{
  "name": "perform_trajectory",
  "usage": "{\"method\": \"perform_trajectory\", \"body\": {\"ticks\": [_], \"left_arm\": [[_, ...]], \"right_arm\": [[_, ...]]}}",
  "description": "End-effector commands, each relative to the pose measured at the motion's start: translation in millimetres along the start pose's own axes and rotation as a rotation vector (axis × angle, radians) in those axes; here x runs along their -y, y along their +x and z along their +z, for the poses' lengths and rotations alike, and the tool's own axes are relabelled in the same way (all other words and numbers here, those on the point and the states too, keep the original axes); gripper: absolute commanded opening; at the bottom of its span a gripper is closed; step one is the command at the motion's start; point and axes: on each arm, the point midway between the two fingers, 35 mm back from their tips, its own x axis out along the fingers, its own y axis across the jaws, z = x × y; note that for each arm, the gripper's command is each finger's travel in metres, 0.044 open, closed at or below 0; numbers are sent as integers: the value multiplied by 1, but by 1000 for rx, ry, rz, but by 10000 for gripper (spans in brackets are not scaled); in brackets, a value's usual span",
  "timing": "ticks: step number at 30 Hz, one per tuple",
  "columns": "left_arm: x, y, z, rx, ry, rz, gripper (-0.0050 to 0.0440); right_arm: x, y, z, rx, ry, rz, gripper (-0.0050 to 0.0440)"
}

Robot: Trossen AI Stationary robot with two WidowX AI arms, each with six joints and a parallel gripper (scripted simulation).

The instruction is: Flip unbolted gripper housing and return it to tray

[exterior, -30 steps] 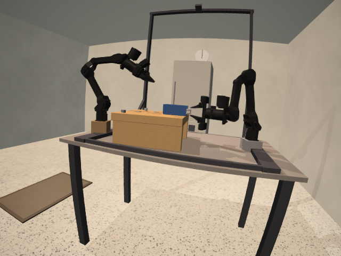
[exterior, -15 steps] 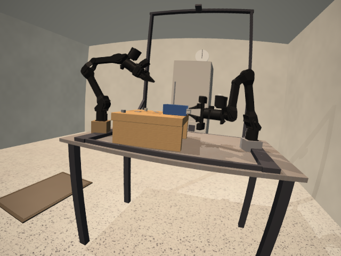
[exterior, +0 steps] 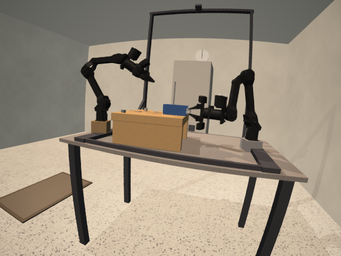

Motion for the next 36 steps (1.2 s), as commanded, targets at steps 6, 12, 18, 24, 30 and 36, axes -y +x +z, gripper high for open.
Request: {"method": "perform_trajectory", "body": {"ticks": [6,12,18,24,30,36], "left_arm": [[-10,2,-1,0,12,14,119],[-15,2,-2,0,13,15,119],[-21,3,-2,0,13,15,119],[-27,3,-3,0,13,15,119],[-31,3,-3,0,13,15,119],[-37,3,-3,0,13,15,119]], "right_arm": [[0,-4,5,19,5,3,440],[0,-4,5,19,5,3,440],[0,-4,5,19,5,3,440],[0,-4,5,19,5,3,440],[0,-4,5,19,5,3,440],[0,-4,5,19,5,3,440]]}}
